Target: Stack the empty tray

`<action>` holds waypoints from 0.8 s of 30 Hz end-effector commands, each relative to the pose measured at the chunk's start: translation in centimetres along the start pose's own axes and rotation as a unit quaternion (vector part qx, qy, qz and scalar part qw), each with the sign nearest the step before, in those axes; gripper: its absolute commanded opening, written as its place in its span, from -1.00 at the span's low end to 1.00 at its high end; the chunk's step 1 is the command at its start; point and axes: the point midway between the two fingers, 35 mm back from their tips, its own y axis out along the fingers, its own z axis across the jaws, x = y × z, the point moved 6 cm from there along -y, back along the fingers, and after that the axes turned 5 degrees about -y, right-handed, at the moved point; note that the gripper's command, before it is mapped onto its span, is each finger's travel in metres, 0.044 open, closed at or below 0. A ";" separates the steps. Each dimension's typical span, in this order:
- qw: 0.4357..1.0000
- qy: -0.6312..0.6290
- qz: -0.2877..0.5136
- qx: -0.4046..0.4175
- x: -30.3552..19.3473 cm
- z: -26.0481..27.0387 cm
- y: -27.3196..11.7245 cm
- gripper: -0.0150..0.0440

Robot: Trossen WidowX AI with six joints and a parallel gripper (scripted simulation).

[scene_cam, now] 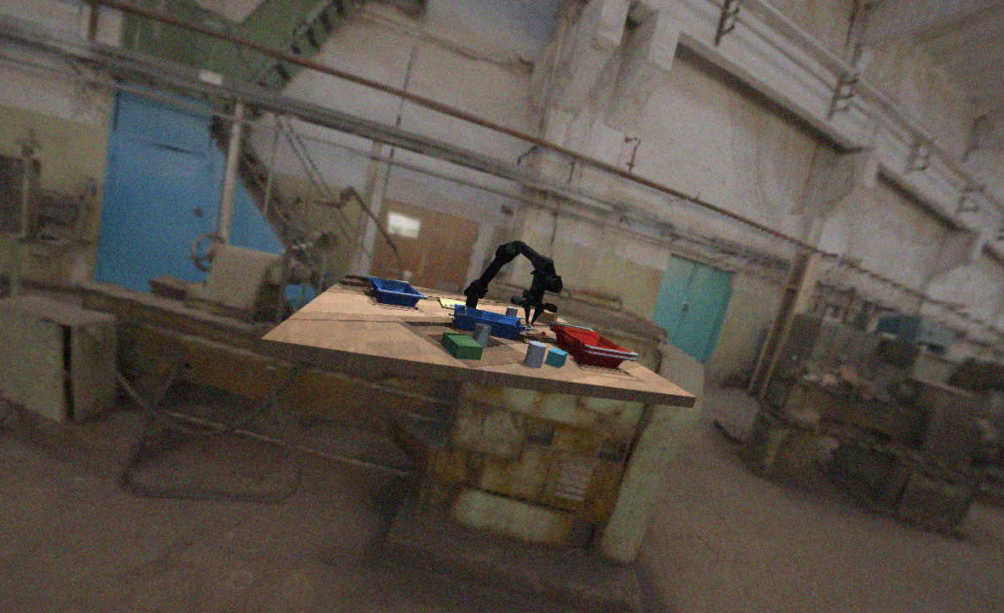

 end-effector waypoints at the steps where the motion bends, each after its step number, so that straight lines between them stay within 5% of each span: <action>1: 1.000 -0.002 0.000 0.002 0.1 0.1 1.1 -0.21; 24: 1.000 -0.002 0.000 0.004 0.5 4.9 -1.2 -0.21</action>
